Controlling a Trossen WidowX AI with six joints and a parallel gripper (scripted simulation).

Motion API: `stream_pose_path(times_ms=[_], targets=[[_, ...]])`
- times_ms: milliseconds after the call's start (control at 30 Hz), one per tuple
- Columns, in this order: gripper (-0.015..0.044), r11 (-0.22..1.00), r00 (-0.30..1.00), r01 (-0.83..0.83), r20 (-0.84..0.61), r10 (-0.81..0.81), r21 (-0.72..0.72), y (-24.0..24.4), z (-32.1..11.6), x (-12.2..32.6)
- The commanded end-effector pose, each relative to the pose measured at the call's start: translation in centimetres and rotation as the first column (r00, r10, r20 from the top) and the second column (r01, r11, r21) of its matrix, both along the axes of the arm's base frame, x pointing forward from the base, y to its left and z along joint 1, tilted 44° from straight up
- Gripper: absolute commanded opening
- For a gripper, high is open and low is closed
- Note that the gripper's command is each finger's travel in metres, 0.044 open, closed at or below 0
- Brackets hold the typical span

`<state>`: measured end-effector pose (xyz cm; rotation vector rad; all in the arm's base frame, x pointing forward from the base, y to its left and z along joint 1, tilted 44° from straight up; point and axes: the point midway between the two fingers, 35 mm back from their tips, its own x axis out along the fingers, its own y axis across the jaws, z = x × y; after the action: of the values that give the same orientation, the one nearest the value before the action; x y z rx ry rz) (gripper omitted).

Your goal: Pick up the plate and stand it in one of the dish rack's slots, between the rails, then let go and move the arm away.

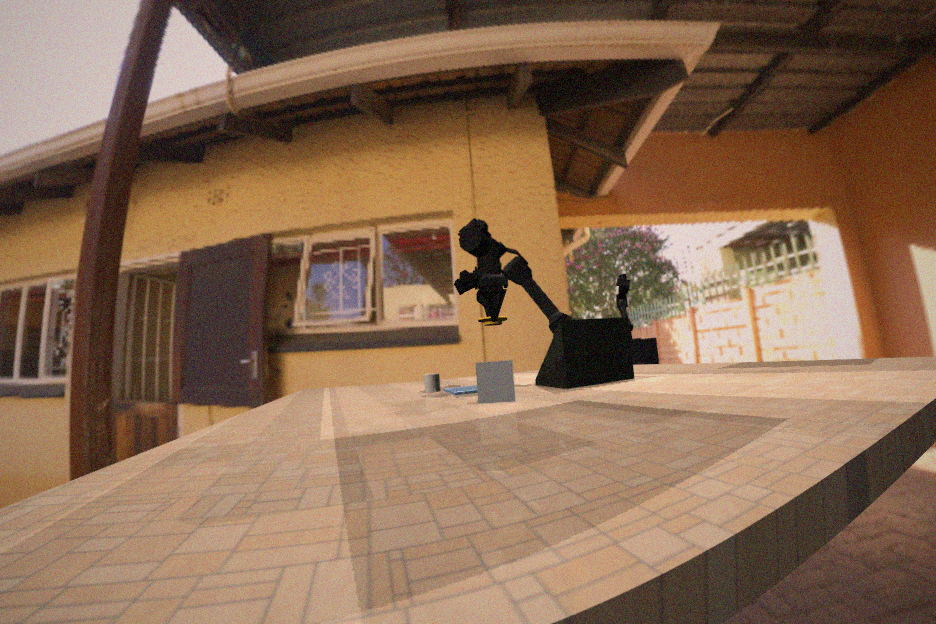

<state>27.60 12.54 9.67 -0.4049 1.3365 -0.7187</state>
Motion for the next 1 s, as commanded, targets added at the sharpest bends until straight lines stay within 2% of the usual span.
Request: stream_pose_path(times_ms=[0, 500, 967], targets=[[0.0000, 0.999, 0.997, 0.003, -0.077, 0.001, 0.049, -1.0, -0.9, -0.3], [0.0000, 0.946, 0.935, -0.053, -0.318, 0.160, 0.320, -3.4, -4.4, -0.9], [0.0000, 0.788, 0.847, -0.141, -0.338, 0.409, 0.599, -4.9, -6.8, -1.2]])
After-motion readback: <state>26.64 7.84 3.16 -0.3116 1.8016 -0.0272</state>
